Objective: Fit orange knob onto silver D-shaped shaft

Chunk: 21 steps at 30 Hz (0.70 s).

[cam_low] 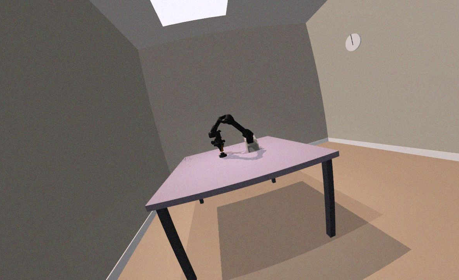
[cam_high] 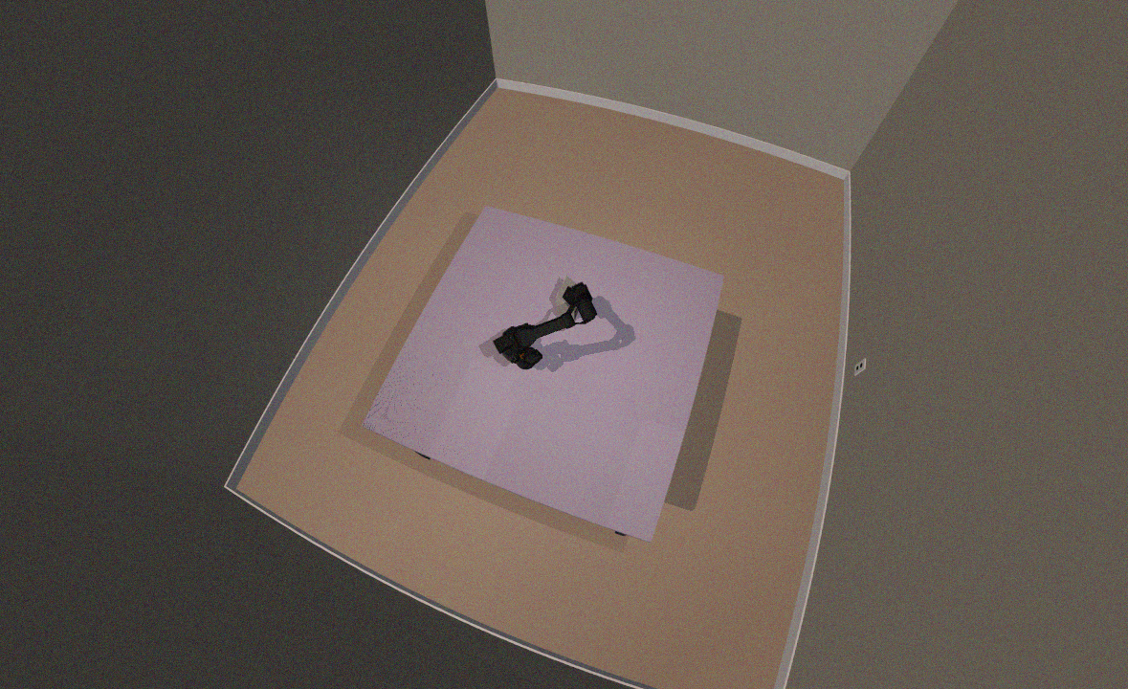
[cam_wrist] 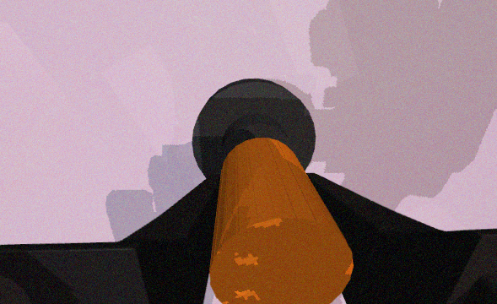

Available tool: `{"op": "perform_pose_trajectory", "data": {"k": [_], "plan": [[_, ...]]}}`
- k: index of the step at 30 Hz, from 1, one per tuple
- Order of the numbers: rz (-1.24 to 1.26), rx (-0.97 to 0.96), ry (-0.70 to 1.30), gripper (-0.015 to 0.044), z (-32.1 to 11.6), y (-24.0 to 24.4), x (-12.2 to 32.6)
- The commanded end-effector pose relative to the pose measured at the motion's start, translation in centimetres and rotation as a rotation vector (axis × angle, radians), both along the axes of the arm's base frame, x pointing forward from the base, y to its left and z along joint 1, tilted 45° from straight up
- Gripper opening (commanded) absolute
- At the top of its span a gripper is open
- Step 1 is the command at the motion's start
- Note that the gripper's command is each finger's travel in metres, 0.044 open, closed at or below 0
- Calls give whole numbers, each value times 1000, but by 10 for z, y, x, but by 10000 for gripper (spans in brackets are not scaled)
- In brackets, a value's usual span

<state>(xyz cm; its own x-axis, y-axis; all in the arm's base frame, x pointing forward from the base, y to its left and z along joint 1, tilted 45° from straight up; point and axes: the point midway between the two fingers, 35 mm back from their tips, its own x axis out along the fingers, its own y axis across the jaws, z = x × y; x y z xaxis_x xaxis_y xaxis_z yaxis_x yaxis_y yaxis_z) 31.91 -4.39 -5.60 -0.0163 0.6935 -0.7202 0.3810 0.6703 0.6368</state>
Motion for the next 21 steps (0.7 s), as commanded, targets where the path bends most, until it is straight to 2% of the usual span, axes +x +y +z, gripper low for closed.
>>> {"op": "perform_pose_trajectory", "data": {"k": [1,7,21], "plan": [[19,0,-23,0,2,-2,1],[151,3,-150,0,1,-1,1],[151,3,-150,0,-1,1,1]]}}
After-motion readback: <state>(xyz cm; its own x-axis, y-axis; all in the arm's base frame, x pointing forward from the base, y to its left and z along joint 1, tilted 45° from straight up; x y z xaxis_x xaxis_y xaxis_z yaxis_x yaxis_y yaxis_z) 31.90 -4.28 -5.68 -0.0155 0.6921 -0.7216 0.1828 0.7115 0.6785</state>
